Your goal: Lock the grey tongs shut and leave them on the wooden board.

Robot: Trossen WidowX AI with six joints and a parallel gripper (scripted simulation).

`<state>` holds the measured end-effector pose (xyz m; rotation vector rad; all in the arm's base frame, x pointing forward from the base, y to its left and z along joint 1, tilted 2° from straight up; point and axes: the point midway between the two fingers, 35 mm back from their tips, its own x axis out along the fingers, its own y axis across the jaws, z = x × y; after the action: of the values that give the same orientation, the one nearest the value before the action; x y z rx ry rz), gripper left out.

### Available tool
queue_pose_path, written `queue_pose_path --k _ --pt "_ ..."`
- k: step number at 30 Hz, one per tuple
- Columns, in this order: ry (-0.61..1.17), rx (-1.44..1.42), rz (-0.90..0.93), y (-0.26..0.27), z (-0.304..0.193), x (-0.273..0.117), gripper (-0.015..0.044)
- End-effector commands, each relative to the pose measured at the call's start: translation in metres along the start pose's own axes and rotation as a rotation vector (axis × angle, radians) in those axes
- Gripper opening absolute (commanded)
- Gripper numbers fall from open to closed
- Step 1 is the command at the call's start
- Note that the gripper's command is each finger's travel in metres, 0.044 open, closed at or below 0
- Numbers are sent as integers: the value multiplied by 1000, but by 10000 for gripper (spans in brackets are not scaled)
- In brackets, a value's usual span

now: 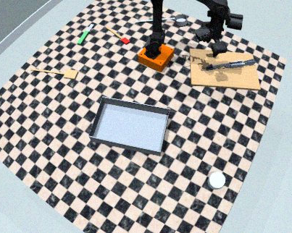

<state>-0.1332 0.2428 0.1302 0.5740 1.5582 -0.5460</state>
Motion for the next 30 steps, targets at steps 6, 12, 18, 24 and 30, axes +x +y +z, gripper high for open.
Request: queue_pose_path --k 6,12,18,24,30 --pt "-15 -5 -3 -15 50 -20 440" --pt "-9 -2 -1 -14 48 -44 440" --pt "-2 0 0 -15 48 -69 440" --pt "-2 0 0 -15 48 -69 440" --pt "-2 0 0 -15 48 -69 440"
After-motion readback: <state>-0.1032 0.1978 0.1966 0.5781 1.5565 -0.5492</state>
